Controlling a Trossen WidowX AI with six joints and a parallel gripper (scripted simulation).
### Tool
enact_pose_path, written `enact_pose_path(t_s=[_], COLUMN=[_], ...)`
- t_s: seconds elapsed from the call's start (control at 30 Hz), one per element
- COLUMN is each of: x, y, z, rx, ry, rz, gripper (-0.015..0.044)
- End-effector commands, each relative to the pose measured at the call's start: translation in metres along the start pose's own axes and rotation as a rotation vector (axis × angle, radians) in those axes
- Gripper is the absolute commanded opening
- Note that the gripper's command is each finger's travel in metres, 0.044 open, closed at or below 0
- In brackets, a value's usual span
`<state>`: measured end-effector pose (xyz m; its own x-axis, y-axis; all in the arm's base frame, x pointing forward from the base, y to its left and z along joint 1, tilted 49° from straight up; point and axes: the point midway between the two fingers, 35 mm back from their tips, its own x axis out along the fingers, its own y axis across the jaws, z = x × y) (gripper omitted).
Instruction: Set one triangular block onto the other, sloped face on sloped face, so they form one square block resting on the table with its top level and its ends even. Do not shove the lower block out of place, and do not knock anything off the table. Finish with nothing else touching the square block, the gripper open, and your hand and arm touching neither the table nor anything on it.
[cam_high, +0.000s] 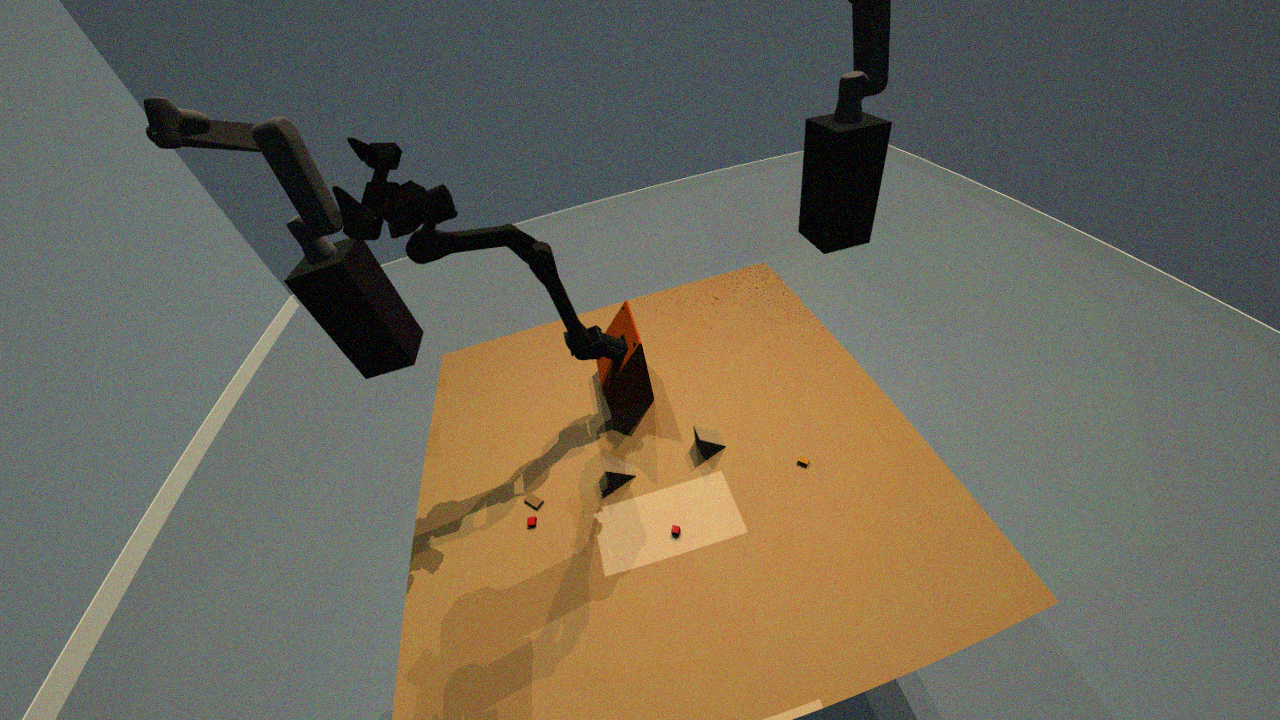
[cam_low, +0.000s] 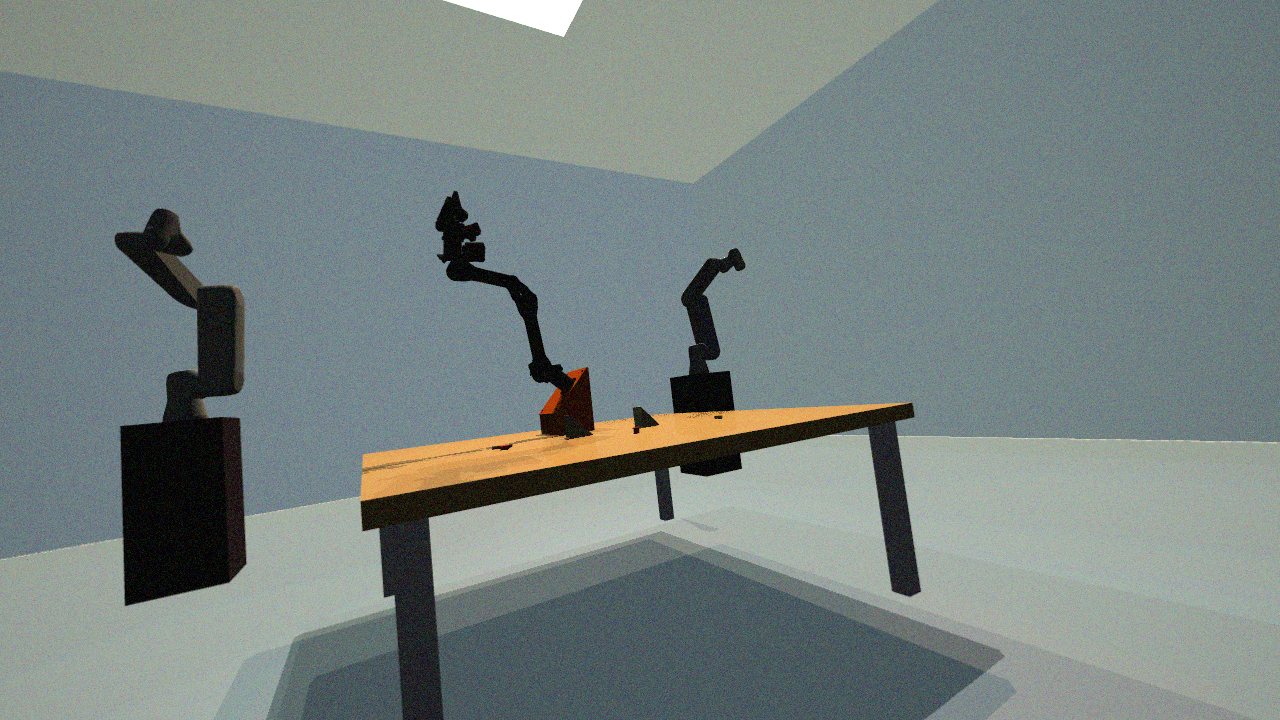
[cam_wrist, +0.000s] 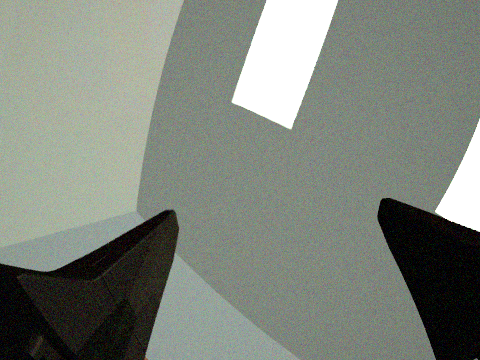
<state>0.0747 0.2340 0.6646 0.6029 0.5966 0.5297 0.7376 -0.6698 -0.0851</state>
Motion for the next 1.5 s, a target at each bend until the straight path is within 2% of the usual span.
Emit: enact_pose_path(t_s=[0.0,0.37,0.67,1.07,1.47], x=[-0.027,-0.091,-0.123,-0.125,-0.114], y=[0.027,0.139,0.247,0.336,0.459], z=[-0.055,-0.146,-0.169,-0.145,-0.054], rx=[0.150,0.614,0.917,1.190,1.567], ry=[0.143,0.452,0.657,0.768,0.897], rz=[-0.041,-0.086,-0.080,-0.041,0.151], gripper=[0.0440,0.0440,0.0440,0.0440,0.0440])
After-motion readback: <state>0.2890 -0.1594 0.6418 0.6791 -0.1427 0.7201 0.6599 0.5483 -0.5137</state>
